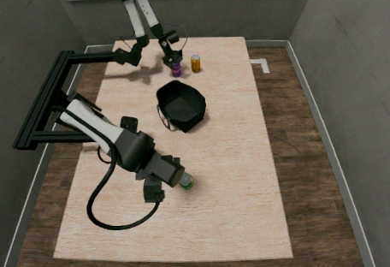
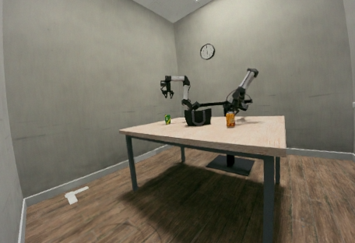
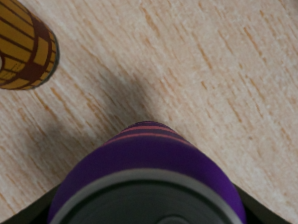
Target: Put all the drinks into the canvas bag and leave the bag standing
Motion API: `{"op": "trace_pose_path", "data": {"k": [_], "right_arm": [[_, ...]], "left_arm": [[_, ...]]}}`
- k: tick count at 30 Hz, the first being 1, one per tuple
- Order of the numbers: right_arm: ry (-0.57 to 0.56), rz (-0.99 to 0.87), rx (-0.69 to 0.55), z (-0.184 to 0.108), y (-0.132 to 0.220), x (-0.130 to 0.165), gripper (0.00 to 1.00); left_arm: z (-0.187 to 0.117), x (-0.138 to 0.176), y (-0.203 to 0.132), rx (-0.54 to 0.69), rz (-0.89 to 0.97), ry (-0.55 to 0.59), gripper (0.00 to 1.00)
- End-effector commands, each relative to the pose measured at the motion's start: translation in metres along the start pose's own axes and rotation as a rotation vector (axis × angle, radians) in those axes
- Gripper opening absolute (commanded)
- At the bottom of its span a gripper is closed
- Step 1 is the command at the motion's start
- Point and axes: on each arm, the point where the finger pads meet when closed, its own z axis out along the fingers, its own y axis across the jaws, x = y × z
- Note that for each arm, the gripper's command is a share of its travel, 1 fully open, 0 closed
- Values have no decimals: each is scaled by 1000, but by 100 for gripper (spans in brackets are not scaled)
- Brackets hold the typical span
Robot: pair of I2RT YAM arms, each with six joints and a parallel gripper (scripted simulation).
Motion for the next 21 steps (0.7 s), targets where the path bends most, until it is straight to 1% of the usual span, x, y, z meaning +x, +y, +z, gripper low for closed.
{"op": "trace_pose_path", "data": {"k": [1, 10, 11, 12, 17, 19, 20, 21], "right_arm": [[-19, 2, -22, -9, 3, -5, 100], [-19, 2, -22, -9, 3, -5, 100], [-19, 2, -22, -9, 3, -5, 100], [-19, 2, -22, -9, 3, -5, 100], [-19, 2, -22, -9, 3, -5, 100], [-19, 2, -22, -9, 3, -5, 100], [-19, 2, -22, -9, 3, -5, 100], [-19, 2, -22, -9, 3, -5, 100]], "left_arm": [[-3, -12, 11, -34, -4, -41, 70], [-3, -12, 11, -34, -4, -41, 70], [-9, -6, 4, -6, -8, 4, 70], [-11, -4, 2, -1, -8, 12, 70], [-24, -16, 6, -12, -14, -14, 70], [-30, -18, 8, -12, -14, 3, 70], [-32, -24, 10, -19, -18, -24, 70], [-35, -26, 10, -20, -19, -27, 70]]}}
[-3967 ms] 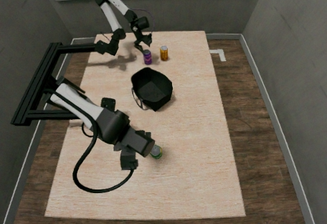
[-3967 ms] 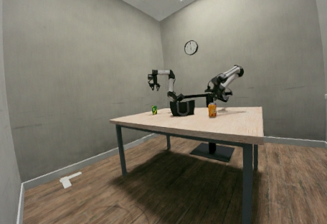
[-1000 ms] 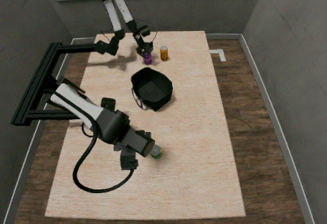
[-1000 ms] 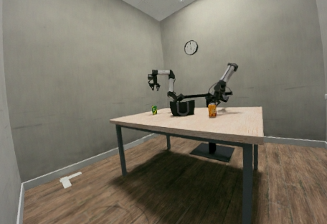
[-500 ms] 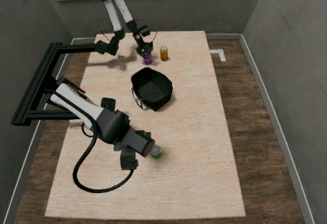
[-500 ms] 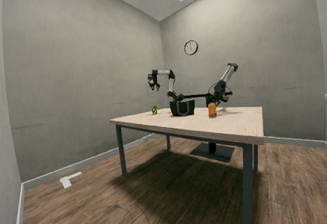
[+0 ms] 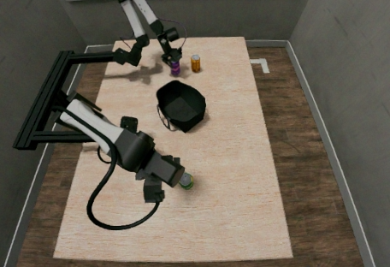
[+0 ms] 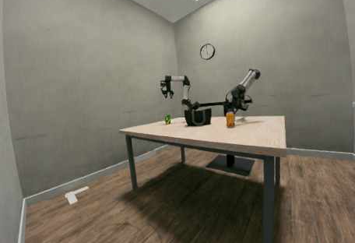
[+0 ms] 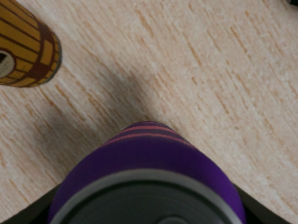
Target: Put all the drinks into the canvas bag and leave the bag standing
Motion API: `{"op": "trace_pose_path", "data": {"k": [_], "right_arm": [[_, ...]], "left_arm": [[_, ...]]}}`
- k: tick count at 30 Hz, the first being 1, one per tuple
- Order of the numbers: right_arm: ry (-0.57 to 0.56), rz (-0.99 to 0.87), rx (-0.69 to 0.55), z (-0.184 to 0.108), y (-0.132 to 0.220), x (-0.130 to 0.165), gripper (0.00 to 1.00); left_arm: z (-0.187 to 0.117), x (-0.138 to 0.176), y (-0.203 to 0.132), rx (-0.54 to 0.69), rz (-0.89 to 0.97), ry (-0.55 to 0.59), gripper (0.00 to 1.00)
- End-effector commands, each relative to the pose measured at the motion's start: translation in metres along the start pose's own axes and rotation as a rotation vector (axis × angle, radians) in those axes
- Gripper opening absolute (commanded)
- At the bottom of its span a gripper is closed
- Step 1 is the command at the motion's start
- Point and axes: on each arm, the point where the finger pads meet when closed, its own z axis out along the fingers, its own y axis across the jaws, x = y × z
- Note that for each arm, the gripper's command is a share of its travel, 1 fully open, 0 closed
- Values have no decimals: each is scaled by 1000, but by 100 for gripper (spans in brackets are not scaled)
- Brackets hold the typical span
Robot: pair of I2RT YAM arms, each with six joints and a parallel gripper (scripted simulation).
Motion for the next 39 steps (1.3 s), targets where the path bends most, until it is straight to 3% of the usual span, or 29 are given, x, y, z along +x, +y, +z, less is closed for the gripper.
{"op": "trace_pose_path", "data": {"k": [1, 10, 17, 28, 32, 34, 37, 39], "right_arm": [[-19, 2, -22, -9, 3, -5, 100], [-19, 2, -22, -9, 3, -5, 100], [-19, 2, -22, -9, 3, -5, 100], [-19, 2, -22, -9, 3, -5, 100], [-19, 2, -22, -9, 3, -5, 100], [-19, 2, -22, -9, 3, -5, 100], [-19, 2, -22, -9, 3, -5, 100], [-19, 2, -22, -9, 3, -5, 100]], "left_arm": [[-17, -29, 16, -39, -28, -92, 70], [-36, -27, 12, -29, -35, -55, 70], [-36, -42, 17, -36, -38, -129, 70], [-27, -26, 3, -20, -13, -97, 70], [-30, -31, 10, -32, -24, -109, 70], [-38, -25, 11, -32, -37, -55, 70], [-39, -36, 13, -33, -33, -105, 70], [-47, -29, 12, -36, -41, -60, 70]]}}
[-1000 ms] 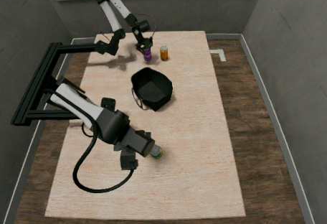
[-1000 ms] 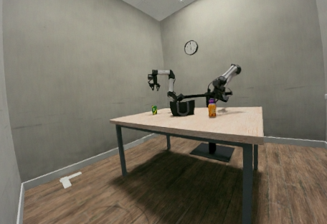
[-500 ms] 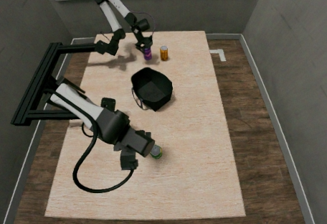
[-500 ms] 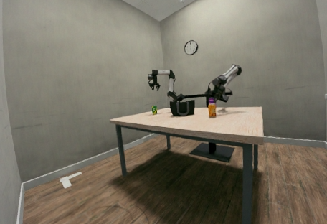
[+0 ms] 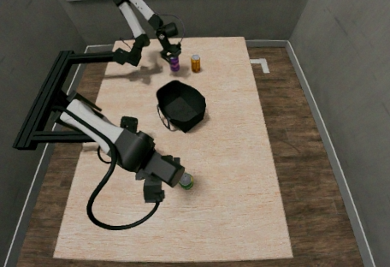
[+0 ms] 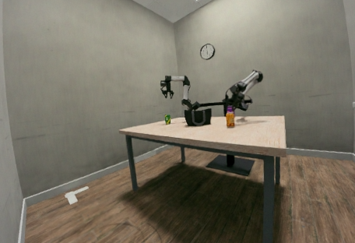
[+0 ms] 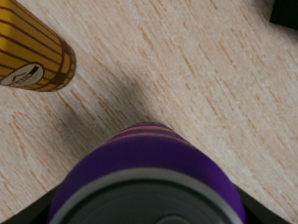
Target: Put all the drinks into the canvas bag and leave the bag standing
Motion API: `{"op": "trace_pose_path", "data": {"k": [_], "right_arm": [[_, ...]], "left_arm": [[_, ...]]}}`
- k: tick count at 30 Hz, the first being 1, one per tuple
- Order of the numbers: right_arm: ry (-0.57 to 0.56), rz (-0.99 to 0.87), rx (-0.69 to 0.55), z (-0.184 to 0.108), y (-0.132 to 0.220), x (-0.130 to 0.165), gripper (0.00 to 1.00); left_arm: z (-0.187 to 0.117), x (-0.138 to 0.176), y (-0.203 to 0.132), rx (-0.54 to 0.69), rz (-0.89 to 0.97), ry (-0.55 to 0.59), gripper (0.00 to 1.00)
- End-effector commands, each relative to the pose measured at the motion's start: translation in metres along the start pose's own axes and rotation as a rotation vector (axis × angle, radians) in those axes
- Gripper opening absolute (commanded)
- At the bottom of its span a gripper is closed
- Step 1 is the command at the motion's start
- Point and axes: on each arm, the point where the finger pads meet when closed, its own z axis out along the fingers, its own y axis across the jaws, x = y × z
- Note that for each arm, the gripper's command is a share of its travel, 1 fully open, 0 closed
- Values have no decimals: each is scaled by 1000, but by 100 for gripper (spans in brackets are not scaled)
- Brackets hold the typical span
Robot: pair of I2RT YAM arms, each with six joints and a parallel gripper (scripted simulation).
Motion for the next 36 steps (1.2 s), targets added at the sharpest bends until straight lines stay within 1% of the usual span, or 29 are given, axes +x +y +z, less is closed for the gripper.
{"op": "trace_pose_path", "data": {"k": [1, 8, 12, 13, 15, 16, 17, 21, 23, 25, 28, 32, 34, 36], "right_arm": [[-19, 2, -22, -9, 3, -5, 100], [-19, 2, -22, -9, 3, -5, 100], [-19, 2, -22, -9, 3, -5, 100], [-19, 2, -22, -9, 3, -5, 100], [-19, 2, -22, -9, 3, -5, 100], [-19, 2, -22, -9, 3, -5, 100], [-19, 2, -22, -9, 3, -5, 100], [-19, 2, -22, -9, 3, -5, 100], [-19, 2, -22, -9, 3, -5, 100], [-19, 2, -22, -9, 3, -5, 100], [-19, 2, -22, -9, 3, -5, 100], [-19, 2, -22, -9, 3, -5, 100], [-19, 2, -22, -9, 3, -5, 100], [-19, 2, -22, -9, 3, -5, 100]], "left_arm": [[-19, -20, 14, -32, -43, -48, 70], [-37, -29, 16, -35, -51, -54, 70], [-44, -31, 12, -25, -42, -33, 70], [-44, -41, 12, -16, -36, -77, 70], [-44, -41, 12, -16, -36, -77, 70], [-48, -33, 13, -26, -49, -40, 70], [-49, -42, 14, -21, -47, -92, 70], [-49, -47, 15, -16, -57, -117, 70], [-47, -44, 16, -20, -62, -111, 70], [-38, -30, 5, -10, -29, -71, 70], [-43, -37, 14, -24, -49, -94, 70], [-44, -39, 11, -16, -45, -101, 70], [-37, -29, 6, -16, -37, -74, 70], [-43, -39, 11, -19, -43, -104, 70]]}}
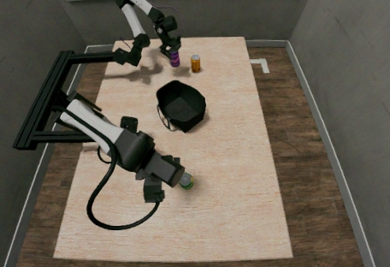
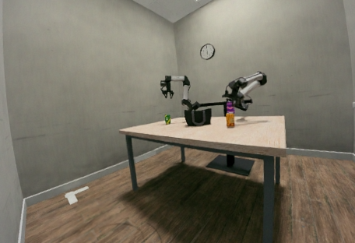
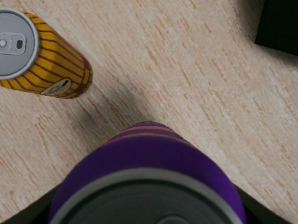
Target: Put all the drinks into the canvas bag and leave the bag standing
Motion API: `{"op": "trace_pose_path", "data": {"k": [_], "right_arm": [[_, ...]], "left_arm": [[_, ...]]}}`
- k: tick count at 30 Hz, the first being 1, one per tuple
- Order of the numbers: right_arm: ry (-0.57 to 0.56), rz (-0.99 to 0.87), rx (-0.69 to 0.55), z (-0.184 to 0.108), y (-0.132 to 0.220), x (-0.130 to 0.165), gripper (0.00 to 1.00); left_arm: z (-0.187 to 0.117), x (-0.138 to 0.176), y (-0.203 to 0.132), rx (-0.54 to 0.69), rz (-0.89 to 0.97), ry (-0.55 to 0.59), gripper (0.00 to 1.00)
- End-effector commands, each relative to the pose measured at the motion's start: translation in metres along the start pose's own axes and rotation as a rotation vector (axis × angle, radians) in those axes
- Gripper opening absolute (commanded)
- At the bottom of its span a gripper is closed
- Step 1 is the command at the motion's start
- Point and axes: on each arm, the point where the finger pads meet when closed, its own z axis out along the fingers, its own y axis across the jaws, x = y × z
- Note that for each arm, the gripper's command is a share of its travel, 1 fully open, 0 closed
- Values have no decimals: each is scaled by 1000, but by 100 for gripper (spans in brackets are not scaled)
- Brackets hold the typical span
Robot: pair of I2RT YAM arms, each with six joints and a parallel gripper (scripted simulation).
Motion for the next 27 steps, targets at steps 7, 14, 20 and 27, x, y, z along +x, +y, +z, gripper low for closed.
{"op": "trace_pose_path", "data": {"k": [7, 14, 20, 27], "right_arm": [[-19, 2, -22, -9, 3, -5, 100], [-19, 2, -22, -9, 3, -5, 100], [-19, 2, -22, -9, 3, -5, 100], [-19, 2, -22, -9, 3, -5, 100]], "left_arm": [[-17, -14, 8, -17, -38, -17, 70], [-29, -21, 9, -19, -43, -17, 70], [-43, -28, 8, -14, -47, -12, 70], [-50, -43, 6, 4, -54, -60, 70]]}}
